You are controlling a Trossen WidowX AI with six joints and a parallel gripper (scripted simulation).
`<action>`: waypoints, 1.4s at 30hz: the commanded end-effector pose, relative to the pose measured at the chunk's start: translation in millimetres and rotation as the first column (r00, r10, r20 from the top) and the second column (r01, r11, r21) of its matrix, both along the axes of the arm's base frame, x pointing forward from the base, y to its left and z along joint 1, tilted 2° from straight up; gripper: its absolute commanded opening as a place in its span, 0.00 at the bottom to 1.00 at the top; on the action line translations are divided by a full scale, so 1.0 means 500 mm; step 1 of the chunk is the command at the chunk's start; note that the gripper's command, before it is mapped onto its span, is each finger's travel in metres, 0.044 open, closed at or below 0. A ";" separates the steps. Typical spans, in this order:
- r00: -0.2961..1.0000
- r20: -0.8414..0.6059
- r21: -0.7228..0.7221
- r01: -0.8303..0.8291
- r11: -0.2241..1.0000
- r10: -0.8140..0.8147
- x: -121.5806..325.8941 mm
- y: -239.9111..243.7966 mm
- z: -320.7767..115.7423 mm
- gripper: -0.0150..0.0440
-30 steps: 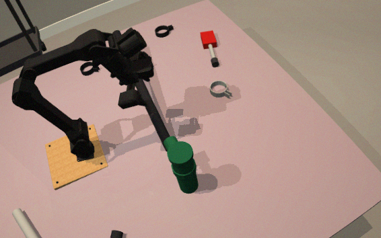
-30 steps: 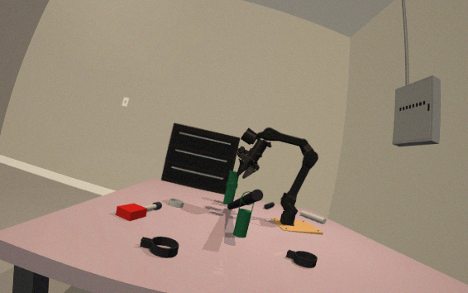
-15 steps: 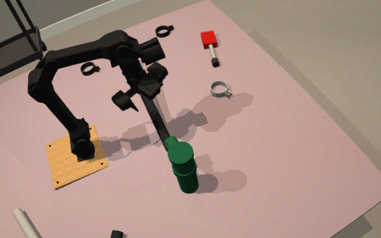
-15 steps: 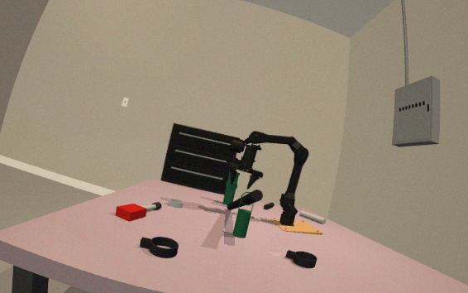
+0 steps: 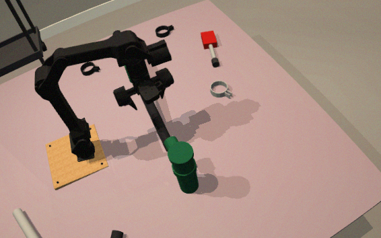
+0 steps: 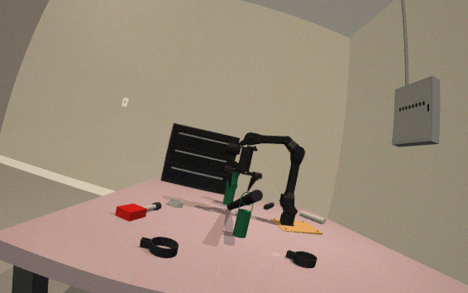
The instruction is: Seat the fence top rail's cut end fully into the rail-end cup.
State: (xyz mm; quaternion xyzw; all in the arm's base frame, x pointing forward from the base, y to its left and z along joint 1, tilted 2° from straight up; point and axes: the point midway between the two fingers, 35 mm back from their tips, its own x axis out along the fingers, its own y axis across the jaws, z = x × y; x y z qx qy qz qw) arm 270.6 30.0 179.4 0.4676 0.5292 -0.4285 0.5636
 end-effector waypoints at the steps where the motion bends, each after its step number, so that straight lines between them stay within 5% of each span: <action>1: 1.000 -0.008 -0.004 0.010 1.000 -0.010 0.001 -0.001 -0.039 1.00; 42: 1.000 -0.008 -0.004 0.010 1.000 -0.010 0.011 0.000 -0.174 1.00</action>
